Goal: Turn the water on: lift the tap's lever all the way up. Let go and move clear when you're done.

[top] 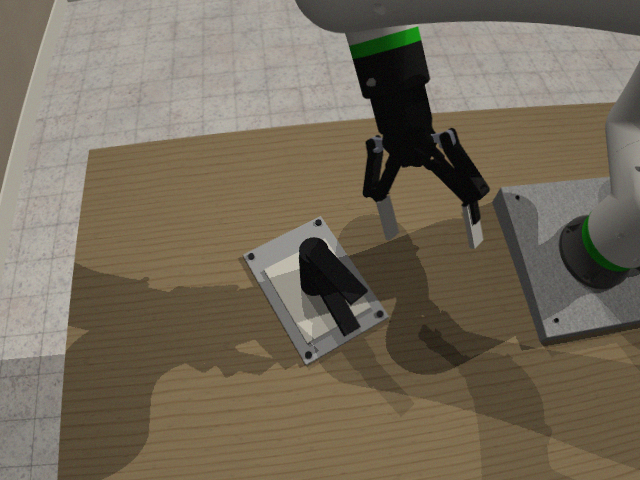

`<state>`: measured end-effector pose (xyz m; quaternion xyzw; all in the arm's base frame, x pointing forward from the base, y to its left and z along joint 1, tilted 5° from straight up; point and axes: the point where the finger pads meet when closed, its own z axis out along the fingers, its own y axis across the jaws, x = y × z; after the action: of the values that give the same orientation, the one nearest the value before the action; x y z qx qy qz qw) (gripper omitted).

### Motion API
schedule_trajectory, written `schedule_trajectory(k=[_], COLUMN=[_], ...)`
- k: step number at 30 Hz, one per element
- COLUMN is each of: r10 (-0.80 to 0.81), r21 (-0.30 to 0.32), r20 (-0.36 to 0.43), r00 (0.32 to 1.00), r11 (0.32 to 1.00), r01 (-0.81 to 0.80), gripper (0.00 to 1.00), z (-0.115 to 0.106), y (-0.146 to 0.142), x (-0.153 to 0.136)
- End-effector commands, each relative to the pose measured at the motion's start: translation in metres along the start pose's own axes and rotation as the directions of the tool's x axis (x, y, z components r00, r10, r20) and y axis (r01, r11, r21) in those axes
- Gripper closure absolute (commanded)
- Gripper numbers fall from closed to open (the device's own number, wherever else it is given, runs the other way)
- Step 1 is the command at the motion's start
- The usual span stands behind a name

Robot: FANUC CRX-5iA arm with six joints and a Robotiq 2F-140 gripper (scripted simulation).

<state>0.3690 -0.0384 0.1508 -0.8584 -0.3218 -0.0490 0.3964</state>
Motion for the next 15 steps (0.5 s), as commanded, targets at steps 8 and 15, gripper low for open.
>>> schedule_trajectory(k=[8,15], r10=[-0.324,-0.512], r21=[-0.089,-0.083], r20=[0.218,0.366], r00=[0.921,0.777], r11=[0.933,0.814], r01=[0.349,0.575], gripper=[0.0,0.0], z=[-0.002,-0.01], y=[0.015,0.023], x=[0.018,0.04])
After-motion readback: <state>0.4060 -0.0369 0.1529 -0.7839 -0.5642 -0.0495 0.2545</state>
